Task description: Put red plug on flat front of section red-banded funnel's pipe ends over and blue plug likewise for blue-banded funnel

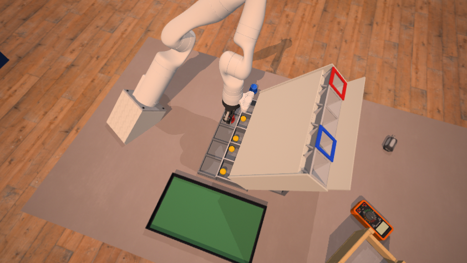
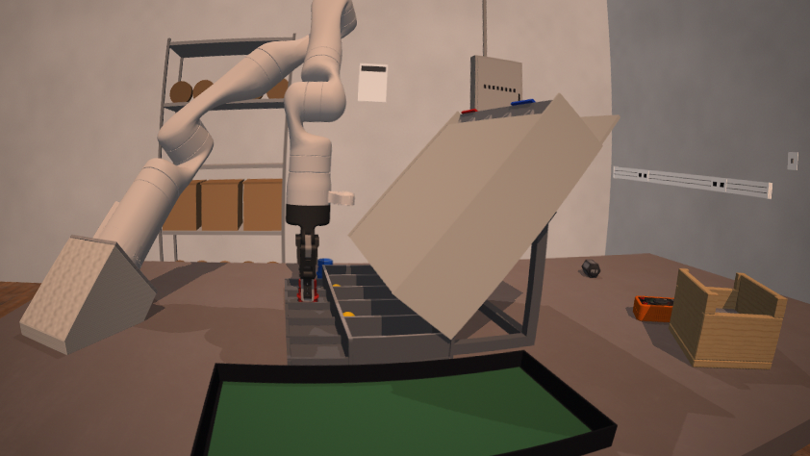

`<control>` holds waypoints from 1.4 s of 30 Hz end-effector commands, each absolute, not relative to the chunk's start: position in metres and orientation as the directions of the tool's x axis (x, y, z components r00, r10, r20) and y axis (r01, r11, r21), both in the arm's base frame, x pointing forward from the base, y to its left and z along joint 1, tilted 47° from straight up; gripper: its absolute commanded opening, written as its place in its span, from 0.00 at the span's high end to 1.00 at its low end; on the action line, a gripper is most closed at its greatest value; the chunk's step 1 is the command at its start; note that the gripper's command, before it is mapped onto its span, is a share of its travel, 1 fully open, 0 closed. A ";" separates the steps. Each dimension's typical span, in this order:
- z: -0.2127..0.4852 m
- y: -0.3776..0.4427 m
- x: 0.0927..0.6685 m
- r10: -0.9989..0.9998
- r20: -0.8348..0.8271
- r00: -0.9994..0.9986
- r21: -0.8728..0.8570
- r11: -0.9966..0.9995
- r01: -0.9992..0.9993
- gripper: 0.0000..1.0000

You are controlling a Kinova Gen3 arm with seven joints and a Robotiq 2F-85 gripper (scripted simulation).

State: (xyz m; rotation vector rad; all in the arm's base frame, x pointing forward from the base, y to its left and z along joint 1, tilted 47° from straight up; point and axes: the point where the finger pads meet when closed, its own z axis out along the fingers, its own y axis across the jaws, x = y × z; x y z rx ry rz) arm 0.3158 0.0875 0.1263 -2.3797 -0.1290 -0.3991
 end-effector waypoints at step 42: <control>0.126 0.087 0.316 -0.018 0.320 0.947 -0.637 -0.744 0.201 0.35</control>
